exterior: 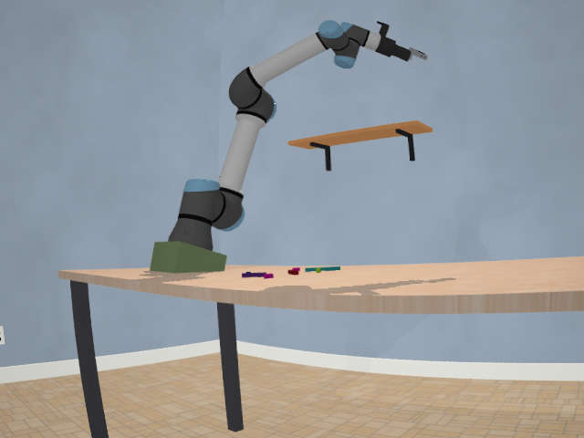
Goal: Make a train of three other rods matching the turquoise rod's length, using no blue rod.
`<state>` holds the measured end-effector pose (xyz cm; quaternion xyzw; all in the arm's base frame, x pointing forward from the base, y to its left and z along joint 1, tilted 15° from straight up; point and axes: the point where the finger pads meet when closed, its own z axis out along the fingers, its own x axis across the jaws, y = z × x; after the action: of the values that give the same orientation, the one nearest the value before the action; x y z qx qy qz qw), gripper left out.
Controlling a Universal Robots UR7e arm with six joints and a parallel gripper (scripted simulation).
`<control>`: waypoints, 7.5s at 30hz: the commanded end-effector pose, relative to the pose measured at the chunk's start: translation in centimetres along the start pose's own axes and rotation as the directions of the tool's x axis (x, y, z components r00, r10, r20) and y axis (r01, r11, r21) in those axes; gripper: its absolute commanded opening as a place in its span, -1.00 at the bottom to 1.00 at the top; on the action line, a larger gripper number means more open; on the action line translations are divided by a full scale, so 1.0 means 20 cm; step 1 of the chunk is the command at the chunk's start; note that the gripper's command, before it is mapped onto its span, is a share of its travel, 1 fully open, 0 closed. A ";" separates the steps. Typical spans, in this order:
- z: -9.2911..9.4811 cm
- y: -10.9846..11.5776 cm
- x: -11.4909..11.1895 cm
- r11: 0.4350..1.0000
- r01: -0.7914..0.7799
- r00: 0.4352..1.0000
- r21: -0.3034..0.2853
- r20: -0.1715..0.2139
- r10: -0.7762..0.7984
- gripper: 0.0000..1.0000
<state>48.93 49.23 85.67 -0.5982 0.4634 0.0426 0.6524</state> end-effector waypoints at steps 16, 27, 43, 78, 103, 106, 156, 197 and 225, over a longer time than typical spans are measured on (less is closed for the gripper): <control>0.00 0.00 0.00 1.000 0.001 1.000 0.001 0.001 -0.001 1.00; 0.02 0.00 0.09 1.000 -0.028 0.999 -0.001 -0.025 0.028 1.00; 0.09 0.02 0.84 0.966 -0.256 0.941 0.021 -0.225 0.254 1.00; -0.39 0.52 2.74 0.597 -0.705 0.343 0.384 -0.552 0.760 1.00; -1.13 1.32 3.64 0.156 -0.662 -0.290 0.733 -0.442 0.849 1.00; -1.24 1.46 3.72 0.089 -0.624 -0.380 0.776 -0.401 0.834 1.00; -1.93 2.54 3.87 -0.288 -0.199 -0.842 0.937 -0.013 0.539 1.00; -1.93 2.54 3.87 -0.288 -0.199 -0.842 0.937 -0.013 0.539 1.00; -1.93 2.54 3.87 -0.288 -0.199 -0.842 0.937 -0.013 0.539 1.00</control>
<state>40.37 -6.72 2.94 0.3022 0.9442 0.1238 -0.0430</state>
